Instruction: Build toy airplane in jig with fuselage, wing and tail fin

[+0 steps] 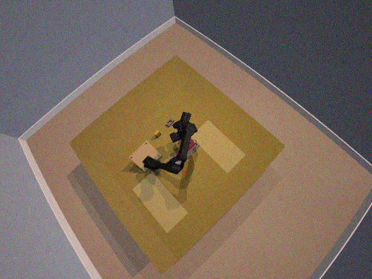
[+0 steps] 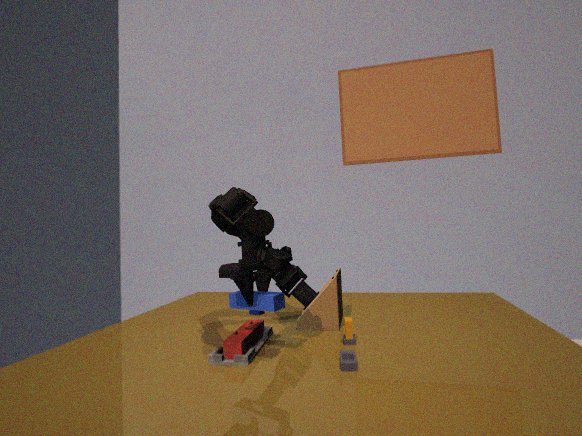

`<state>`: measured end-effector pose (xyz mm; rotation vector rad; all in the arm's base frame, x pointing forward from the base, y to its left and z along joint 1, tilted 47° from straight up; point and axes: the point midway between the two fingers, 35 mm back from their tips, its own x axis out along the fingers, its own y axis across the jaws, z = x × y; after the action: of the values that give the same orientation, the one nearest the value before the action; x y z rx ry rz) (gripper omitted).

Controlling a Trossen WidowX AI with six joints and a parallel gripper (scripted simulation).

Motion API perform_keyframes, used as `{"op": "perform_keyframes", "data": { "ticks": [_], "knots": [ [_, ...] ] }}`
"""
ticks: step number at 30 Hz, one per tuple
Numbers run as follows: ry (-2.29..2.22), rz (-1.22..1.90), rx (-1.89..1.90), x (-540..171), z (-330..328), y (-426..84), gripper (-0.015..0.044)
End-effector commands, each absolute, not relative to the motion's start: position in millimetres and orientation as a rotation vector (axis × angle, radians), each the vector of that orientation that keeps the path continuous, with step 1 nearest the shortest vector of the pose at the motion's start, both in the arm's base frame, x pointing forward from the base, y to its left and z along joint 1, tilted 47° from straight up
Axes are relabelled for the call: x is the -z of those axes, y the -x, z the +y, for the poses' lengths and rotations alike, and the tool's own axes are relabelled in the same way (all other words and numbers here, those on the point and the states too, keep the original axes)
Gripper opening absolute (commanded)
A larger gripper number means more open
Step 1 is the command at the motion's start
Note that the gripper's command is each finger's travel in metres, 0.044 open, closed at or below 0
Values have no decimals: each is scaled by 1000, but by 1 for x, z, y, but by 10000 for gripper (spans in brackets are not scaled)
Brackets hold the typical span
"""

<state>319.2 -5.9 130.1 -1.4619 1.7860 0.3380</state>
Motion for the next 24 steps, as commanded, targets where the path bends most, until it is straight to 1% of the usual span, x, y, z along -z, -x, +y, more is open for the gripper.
{"op": "perform_keyframes", "data": {
  "ticks": [1,19,24],
  "knots": [
    [1511,1799,-393,-133,-15,-312,0],
    [1710,1817,-665,-152,-52,-282,0],
    [1710,1817,-665,-152,-52,-282,131]
  ]
}}
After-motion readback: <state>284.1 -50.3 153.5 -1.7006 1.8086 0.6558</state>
